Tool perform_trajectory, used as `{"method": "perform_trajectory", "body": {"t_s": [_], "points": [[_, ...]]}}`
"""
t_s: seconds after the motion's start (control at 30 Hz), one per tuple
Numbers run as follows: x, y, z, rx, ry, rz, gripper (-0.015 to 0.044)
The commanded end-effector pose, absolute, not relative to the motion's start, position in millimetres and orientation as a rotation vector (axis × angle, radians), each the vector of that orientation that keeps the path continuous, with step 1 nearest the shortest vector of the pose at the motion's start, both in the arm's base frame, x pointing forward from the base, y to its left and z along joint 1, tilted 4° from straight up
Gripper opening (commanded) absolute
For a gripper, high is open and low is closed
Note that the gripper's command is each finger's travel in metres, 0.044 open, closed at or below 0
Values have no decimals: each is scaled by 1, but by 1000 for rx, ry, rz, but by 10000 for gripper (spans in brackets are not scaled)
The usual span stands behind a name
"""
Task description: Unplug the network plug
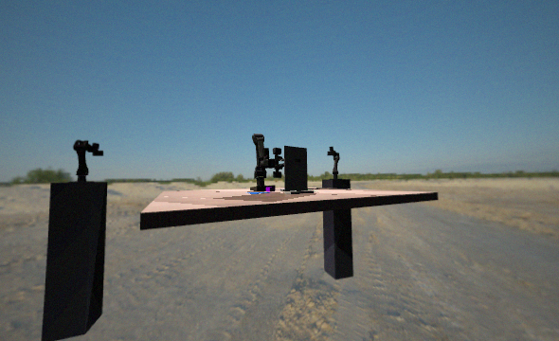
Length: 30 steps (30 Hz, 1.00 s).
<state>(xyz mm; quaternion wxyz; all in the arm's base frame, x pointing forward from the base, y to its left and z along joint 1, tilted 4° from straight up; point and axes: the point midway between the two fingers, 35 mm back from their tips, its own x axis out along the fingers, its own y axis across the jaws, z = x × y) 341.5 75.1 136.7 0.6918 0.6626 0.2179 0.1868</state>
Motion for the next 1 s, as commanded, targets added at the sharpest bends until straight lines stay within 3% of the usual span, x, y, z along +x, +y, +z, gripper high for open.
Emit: {"method": "perform_trajectory", "body": {"t_s": [0.0, 0.97], "points": [[339, 74, 137, 1478, 488, 418, 0], [330, 71, 166, 1480, 488, 417, 0]]}}
